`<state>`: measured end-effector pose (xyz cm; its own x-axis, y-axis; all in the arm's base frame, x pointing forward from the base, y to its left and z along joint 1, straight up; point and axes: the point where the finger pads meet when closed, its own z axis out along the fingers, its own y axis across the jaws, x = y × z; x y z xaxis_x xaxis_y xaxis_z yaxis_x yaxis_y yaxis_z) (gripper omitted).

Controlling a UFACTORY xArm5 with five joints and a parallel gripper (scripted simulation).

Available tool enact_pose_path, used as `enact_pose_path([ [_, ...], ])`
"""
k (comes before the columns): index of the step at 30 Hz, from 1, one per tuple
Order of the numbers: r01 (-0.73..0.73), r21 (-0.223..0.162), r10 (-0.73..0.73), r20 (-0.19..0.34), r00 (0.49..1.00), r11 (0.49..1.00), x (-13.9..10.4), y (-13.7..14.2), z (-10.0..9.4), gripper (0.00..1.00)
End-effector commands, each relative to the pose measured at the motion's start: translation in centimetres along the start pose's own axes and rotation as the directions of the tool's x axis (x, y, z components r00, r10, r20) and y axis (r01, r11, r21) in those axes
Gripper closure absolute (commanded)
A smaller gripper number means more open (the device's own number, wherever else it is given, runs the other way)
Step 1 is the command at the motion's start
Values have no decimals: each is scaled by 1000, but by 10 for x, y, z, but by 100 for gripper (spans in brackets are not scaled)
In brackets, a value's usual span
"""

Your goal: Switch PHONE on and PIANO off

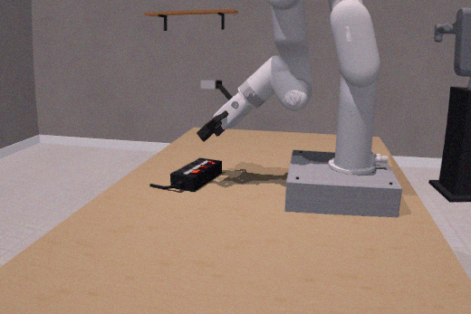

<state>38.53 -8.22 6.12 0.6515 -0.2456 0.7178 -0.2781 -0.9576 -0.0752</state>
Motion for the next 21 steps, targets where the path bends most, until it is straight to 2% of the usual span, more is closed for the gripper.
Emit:
enact_pose_path([
  [1, 1, 0, -1, 4, 1000, 1000, 1, 0, 2, 0],
  [5, 8, -2, -8, 33, 999, 1000, 2, -1, 10, 0],
  [10, 33, -5, -32, 146, 989, 999, 7, -5, 35, 0],
  [13, 40, -5, -39, 177, 984, 999, 8, -6, 40, 0],
  [14, 48, -4, -46, 210, 977, 999, 10, -7, 46, 0],
  [15, 48, -4, -46, 210, 977, 999, 10, -7, 46, 0],
  [16, 56, -3, -54, 245, 968, 998, 13, -8, 51, 0],
  [19, 56, -3, -54, 245, 968, 998, 13, -8, 51, 0],
  [21, 73, 0, -70, 318, 946, 997, 18, -11, 58, 0],
])
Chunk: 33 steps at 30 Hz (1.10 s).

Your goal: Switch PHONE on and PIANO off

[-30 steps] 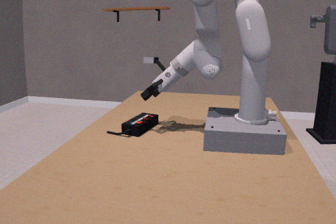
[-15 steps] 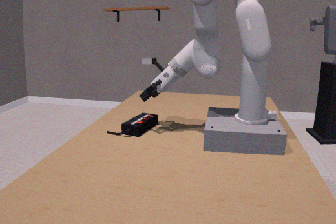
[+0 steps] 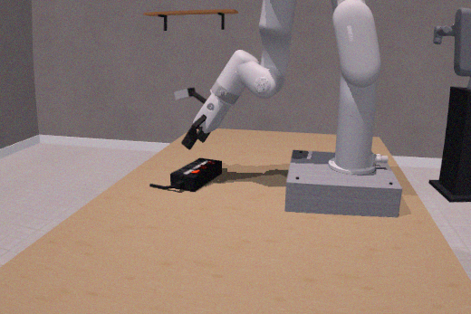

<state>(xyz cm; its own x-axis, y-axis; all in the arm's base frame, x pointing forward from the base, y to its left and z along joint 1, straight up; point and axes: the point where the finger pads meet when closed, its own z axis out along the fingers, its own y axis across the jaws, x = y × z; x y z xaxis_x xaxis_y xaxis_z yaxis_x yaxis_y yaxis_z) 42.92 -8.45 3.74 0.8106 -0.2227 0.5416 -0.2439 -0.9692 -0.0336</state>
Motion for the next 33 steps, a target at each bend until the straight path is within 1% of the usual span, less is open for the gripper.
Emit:
enact_pose_path([
  [1, 19, -2, -18, 91, 996, 1000, 9, -3, 9, 0],
  [2, 19, -2, -18, 91, 996, 1000, 9, -3, 9, 0],
  [3, 28, -1, -27, 130, 991, 1000, 12, -4, 10, 0],
  [4, 28, -1, -27, 130, 991, 1000, 12, -4, 10, 0],
  [5, 37, 0, -36, 170, 985, 999, 16, -6, 11, 0],
  [6, 37, 0, -36, 170, 985, 999, 16, -6, 11, 0],
  [7, 46, 1, -45, 209, 977, 999, 20, -7, 10, 0],
  [8, 46, 1, -45, 209, 977, 999, 20, -7, 10, 0],
  [9, 55, 3, -54, 248, 967, 998, 23, -8, 9, 0],
  [10, 55, 3, -54, 248, 967, 998, 23, -8, 9, 0],
  [11, 64, 6, -63, 285, 956, 998, 27, -10, 6, 0],
  [12, 64, 6, -63, 285, 956, 998, 27, -10, 6, 0],
  [13, 72, 9, -71, 321, 944, 997, 30, -11, 3, 0],
  [15, 72, 9, -71, 321, 944, 997, 30, -11, 3, 0],
  [17, 87, 15, -86, 386, 919, 996, 36, -14, -6, 0],
  [19, 87, 15, -86, 386, 919, 996, 36, -14, -6, 0],
  [21, 100, 22, -99, 440, 892, 995, 41, -16, -16, 0],
  [22, 100, 22, -99, 440, 892, 995, 41, -16, -16, 0],
  [24, 109, 29, -109, 483, 869, 994, 44, -17, -26, 0],
  [25, 109, 29, -109, 483, 869, 994, 44, -17, -26, 0],
  [28, 118, 36, -119, 524, 843, 992, 47, -19, -38, 0],
  [30, 121, 38, -123, 538, 834, 992, 49, -19, -42, 0],
  [33, 122, 39, -124, 542, 831, 992, 49, -19, -43, 0],
])
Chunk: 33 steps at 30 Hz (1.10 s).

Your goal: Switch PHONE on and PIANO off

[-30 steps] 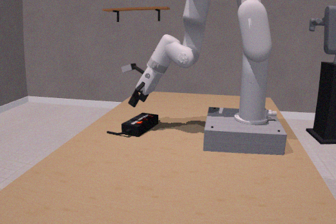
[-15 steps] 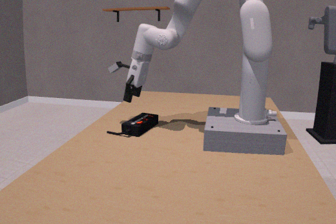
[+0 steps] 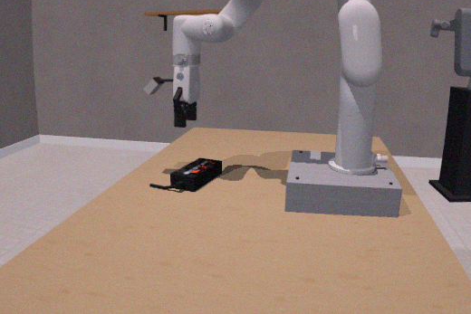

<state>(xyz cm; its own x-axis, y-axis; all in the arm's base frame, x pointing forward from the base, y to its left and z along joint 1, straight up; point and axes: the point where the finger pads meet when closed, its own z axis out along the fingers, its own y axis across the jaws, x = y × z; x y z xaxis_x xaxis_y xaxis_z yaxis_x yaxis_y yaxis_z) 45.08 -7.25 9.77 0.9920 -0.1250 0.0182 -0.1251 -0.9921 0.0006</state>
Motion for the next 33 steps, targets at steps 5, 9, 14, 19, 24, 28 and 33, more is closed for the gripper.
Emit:
enact_pose_path([
  [5, 4, 1, -4, 23, 1000, 1000, -1, 0, -4, 0],
  [9, 4, 1, -4, 23, 1000, 1000, -1, 0, -4, 0],
  [14, 5, 1, -5, 23, 1000, 1000, -1, 0, -4, 0],
  [19, 35, 2, -35, 23, 999, 999, -2, -2, -3, 0],
  [24, 261, 7, -261, 22, 965, 965, -9, -10, 9, 0],
  [28, 496, 12, -497, 20, 868, 868, -20, -22, 25, 0],
  [33, 634, 17, -634, 20, 773, 774, -30, -31, 37, 0],
])
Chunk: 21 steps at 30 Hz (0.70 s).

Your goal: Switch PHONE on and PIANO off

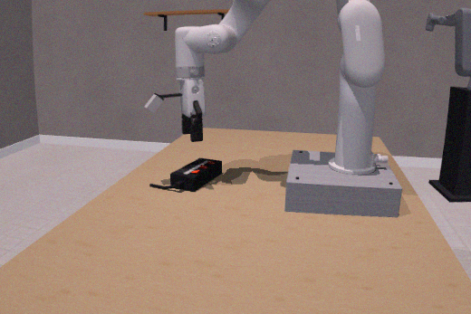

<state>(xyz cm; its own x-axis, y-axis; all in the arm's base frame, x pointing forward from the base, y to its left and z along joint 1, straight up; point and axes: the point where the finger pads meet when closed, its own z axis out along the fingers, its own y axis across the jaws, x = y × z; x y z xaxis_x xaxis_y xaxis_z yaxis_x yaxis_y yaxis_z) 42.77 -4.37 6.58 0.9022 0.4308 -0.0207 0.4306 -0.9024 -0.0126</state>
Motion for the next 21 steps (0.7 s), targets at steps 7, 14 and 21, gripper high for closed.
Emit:
enact_pose_path([
  [7, 524, -13, -524, -5, 851, 851, -6, -27, 26, 0],
  [14, 704, -19, -705, -4, 710, 709, -7, -30, 28, 100],
  [21, 704, -19, -705, -4, 710, 709, -7, -30, 28, 100],
])
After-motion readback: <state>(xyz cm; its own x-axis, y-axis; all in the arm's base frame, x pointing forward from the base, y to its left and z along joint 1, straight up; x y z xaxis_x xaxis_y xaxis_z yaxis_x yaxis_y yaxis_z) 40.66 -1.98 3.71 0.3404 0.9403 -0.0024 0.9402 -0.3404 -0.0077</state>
